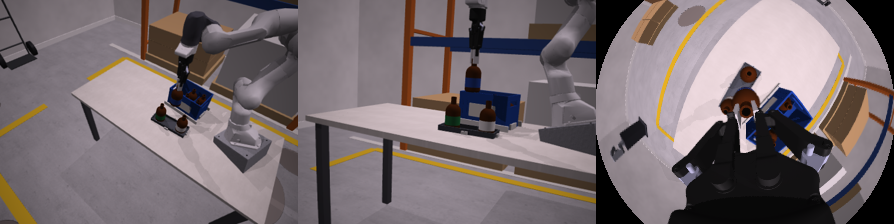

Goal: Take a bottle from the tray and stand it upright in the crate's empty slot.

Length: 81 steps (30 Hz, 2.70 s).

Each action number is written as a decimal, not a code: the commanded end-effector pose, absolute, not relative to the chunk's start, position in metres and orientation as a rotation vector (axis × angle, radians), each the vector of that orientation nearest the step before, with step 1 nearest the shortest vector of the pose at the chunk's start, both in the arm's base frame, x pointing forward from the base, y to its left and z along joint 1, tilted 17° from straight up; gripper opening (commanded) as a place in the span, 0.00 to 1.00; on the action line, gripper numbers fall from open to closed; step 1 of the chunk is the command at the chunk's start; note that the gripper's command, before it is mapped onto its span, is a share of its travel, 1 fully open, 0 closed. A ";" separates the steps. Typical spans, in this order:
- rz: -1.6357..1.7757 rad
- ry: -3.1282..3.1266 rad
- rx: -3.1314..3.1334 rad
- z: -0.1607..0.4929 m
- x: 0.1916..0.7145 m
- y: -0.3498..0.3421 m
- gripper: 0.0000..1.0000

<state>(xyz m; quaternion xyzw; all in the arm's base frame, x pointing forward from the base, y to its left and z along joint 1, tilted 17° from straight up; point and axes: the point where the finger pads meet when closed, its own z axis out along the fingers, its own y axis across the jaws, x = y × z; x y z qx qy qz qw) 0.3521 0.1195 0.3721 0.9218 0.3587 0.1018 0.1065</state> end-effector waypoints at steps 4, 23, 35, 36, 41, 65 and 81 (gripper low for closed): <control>0.297 1.077 2.701 0.374 0.353 0.110 0.00; 0.297 1.077 2.701 0.380 0.358 0.079 0.00; 0.297 1.077 2.701 0.384 0.361 0.057 0.00; 0.297 1.077 2.701 0.384 0.361 0.055 0.00; 0.297 1.077 2.701 0.386 0.363 0.043 0.00; 0.297 1.077 2.701 0.395 0.370 -0.010 0.00; 0.297 1.077 2.701 0.401 0.375 -0.043 0.00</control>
